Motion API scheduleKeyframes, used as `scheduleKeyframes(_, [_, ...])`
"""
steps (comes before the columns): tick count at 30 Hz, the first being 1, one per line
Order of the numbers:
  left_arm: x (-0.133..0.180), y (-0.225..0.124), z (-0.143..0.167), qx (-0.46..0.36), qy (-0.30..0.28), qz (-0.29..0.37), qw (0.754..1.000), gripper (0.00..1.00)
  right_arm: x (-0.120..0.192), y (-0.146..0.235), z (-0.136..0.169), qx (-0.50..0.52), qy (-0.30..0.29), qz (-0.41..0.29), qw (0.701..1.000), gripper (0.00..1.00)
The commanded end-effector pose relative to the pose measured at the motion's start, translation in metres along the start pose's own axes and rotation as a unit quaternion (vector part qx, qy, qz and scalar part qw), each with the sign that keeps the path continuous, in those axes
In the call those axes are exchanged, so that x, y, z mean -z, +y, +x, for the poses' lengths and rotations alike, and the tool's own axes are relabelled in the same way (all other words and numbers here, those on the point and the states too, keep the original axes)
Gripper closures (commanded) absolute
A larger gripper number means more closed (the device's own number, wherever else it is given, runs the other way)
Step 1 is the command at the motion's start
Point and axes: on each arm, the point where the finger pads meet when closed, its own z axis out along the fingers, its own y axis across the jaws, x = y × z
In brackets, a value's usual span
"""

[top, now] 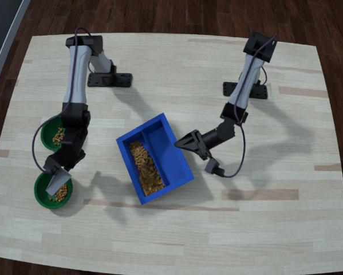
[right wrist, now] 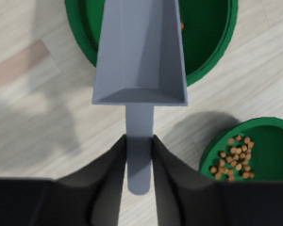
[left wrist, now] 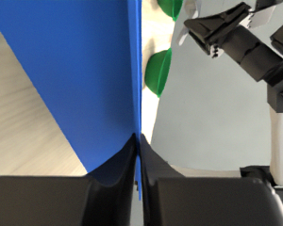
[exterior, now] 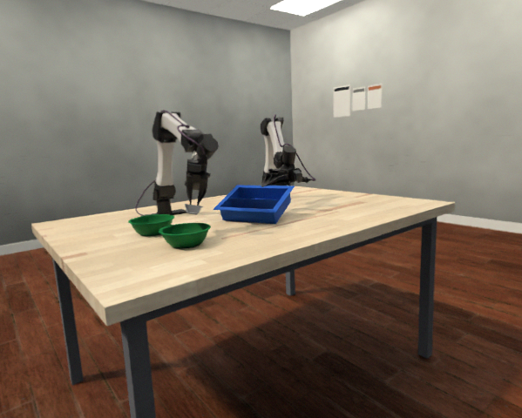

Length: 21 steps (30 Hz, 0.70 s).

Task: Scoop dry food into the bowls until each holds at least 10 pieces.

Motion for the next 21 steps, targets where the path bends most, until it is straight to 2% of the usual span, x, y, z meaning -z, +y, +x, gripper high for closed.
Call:
scheduleKeyframes(1, [0.005, -0.041, -0.004, -0.043, -0.003, 0.049, 0.998, 1.00, 0.016, -0.009, -0.029, -0.023, -0.053, 0.001, 0.998, 1.00])
scheduleKeyframes(8, [0.008, -0.039, -0.004, -0.043, -0.002, 0.048, 0.998, 1.00, 0.018, -0.005, -0.028, -0.020, -0.054, -0.002, 0.998, 1.00])
scheduleKeyframes(10, [0.010, -0.020, 0.006, -0.030, 0.006, 0.031, 0.999, 1.00, 0.018, -0.005, -0.028, -0.020, -0.054, -0.002, 0.998, 1.00])
scheduleKeyframes(13, [0.009, -0.032, 0.003, -0.041, 0.006, 0.042, 0.998, 1.00, 0.018, -0.005, -0.028, -0.020, -0.054, -0.002, 0.998, 1.00])
scheduleKeyframes(21, [0.010, -0.023, 0.008, -0.034, 0.009, 0.033, 0.999, 1.00, 0.018, -0.005, -0.028, -0.021, -0.055, -0.002, 0.998, 1.00])
